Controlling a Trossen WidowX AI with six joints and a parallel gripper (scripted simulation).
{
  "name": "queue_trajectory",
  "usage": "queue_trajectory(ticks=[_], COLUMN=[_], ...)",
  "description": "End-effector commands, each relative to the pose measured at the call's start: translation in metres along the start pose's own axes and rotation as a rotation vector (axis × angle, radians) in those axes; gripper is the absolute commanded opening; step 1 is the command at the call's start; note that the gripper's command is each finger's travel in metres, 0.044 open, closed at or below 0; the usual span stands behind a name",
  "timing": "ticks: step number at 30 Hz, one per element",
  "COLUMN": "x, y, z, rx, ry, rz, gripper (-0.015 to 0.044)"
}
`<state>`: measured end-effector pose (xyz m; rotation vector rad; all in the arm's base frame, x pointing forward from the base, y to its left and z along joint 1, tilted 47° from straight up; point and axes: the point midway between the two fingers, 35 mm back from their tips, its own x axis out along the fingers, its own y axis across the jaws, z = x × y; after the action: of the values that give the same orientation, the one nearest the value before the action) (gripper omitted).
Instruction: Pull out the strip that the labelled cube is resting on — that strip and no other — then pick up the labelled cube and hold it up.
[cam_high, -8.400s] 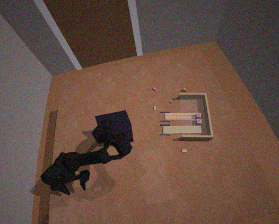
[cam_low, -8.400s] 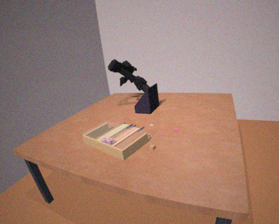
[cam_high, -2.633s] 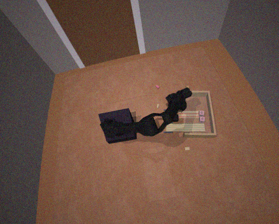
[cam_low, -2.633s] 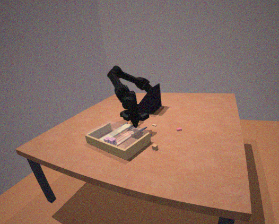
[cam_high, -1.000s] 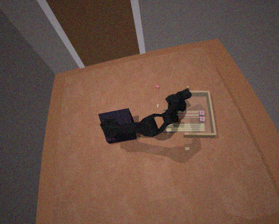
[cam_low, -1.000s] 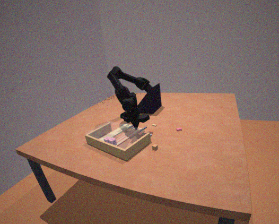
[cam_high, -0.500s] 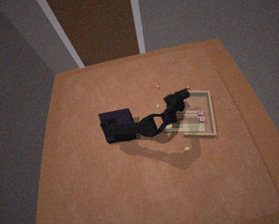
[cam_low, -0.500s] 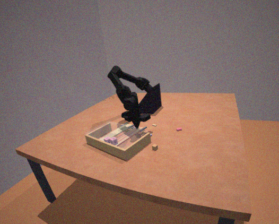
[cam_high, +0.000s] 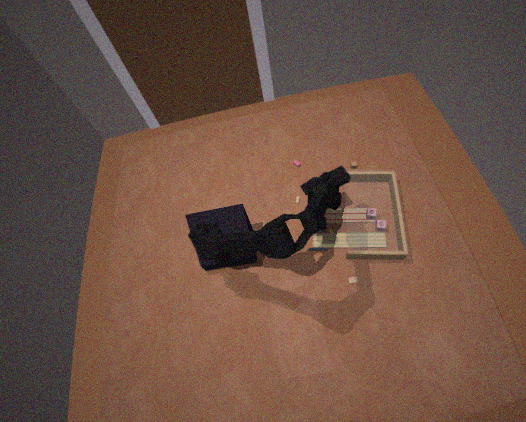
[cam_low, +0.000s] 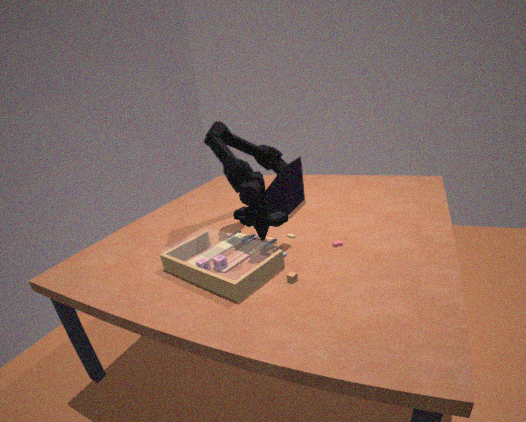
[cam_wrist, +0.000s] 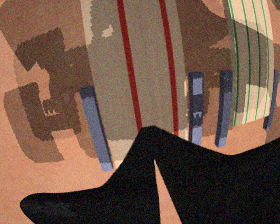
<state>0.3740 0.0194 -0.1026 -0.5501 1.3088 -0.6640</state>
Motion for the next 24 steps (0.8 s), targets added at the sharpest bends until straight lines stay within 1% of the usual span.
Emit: queue_trajectory(ticks=[1,24], x=[0.003,0.004], y=[0.000,0.001], z=[-0.010,-0.046], rx=[-0.005,-0.006], ry=[0.013,0.014], rz=[-0.002,-0.002], gripper=[0.0000,0.0000])
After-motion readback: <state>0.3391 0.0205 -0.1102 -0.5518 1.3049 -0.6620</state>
